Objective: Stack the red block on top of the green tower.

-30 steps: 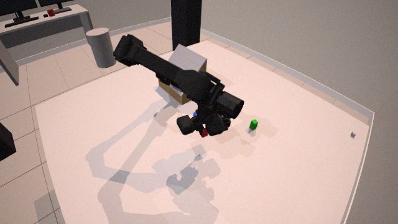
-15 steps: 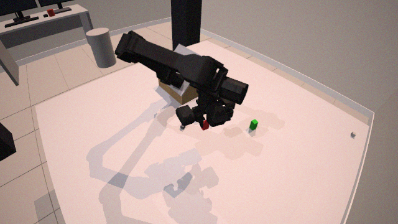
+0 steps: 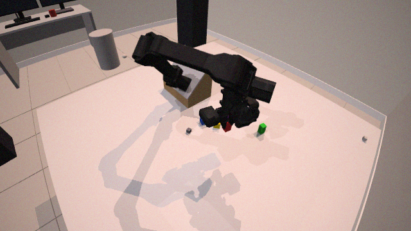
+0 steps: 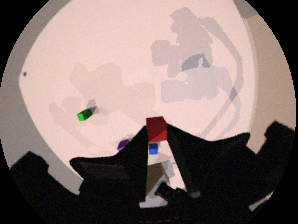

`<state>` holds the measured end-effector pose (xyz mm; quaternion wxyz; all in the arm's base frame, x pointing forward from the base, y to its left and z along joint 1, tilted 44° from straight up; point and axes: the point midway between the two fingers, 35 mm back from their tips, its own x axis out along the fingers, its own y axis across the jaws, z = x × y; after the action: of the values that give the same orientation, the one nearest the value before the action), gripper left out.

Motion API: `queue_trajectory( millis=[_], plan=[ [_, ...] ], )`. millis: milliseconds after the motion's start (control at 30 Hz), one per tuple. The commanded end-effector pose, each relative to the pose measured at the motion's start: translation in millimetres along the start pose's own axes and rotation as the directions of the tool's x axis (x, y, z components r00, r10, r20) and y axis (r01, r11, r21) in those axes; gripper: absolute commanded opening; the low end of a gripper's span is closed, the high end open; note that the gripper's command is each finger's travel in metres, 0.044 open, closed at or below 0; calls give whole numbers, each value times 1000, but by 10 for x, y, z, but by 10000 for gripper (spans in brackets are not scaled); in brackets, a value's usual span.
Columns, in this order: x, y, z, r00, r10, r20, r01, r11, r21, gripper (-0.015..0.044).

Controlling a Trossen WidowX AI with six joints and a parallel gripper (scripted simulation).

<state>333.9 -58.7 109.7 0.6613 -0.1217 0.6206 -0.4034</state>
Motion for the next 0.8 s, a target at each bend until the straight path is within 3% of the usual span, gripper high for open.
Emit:
queue_trajectory(
  millis=[0,767],
  plan=[
    [-32,207,77,1000,8,1,-8,1000,7,0],
    [-30,1437,109,1000,13,1,-13,1000,10,0]
  ],
)
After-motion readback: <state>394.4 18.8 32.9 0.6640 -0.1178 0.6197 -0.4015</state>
